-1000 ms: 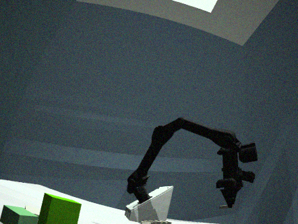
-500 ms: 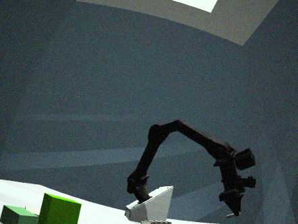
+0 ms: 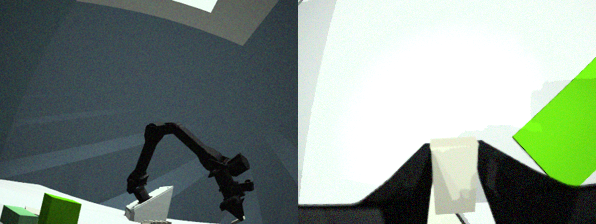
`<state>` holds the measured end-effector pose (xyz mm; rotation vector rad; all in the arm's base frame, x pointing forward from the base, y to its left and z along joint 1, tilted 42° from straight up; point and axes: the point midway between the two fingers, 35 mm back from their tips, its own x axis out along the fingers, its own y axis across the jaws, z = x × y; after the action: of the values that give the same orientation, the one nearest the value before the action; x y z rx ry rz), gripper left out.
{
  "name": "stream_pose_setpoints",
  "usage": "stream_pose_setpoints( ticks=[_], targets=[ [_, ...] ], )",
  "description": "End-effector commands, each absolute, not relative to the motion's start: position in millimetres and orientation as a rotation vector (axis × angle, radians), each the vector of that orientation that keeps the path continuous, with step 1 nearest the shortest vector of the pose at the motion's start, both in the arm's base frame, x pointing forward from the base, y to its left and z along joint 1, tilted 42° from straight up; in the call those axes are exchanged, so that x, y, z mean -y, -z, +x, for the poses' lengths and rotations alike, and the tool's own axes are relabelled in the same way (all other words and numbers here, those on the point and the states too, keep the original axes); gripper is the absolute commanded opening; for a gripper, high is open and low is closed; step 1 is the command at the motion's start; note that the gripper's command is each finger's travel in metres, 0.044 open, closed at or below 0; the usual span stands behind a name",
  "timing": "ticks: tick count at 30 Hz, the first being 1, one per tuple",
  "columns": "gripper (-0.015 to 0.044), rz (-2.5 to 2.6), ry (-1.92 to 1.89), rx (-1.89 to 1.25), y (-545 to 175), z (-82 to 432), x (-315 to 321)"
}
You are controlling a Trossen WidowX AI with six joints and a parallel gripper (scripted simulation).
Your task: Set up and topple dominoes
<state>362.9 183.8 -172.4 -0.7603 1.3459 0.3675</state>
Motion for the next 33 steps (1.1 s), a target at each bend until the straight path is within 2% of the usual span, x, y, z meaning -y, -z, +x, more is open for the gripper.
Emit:
stream_pose_setpoints(
  ticks=[1,33],
  targets=[
    [0.0107,-0.745,-0.399,-1.300,173,364,-184],
    [0.0107,-0.670,-0.576,-0.862,158,355,-170]
  ],
)
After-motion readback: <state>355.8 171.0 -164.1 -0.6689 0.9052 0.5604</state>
